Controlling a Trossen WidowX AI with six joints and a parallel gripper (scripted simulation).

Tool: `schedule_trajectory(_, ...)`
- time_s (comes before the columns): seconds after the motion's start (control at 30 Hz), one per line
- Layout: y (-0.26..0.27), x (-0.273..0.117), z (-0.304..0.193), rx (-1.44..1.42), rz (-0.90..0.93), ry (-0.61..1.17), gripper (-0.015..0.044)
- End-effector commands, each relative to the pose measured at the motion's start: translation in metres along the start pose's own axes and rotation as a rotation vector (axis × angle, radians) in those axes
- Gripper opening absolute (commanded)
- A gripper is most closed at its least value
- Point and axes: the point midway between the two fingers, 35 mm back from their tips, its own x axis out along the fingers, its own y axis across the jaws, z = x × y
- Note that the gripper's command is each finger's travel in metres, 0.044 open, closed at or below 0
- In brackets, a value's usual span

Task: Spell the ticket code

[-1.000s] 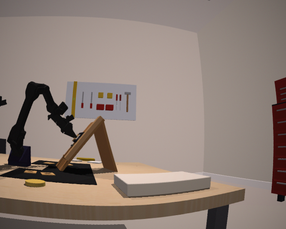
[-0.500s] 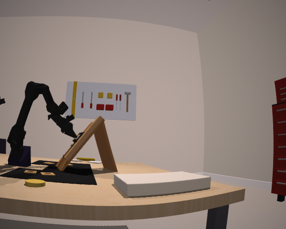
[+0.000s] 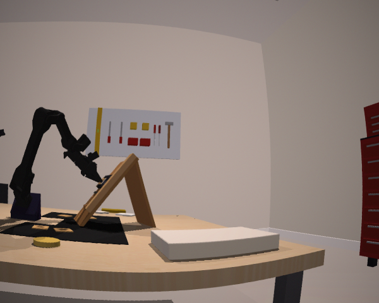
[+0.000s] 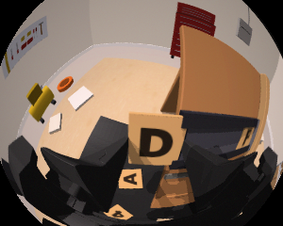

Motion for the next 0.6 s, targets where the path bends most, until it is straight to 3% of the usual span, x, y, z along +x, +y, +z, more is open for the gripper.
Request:
schedule_trajectory(0.0, -0.0010, 0.0003, -0.0009, -0.004, 0.005, 0.002, 0.0000)
schedule_trajectory(0.57, -0.0096, 0.0004, -0.0008, -0.005, 0.004, 0.002, 0.0000)
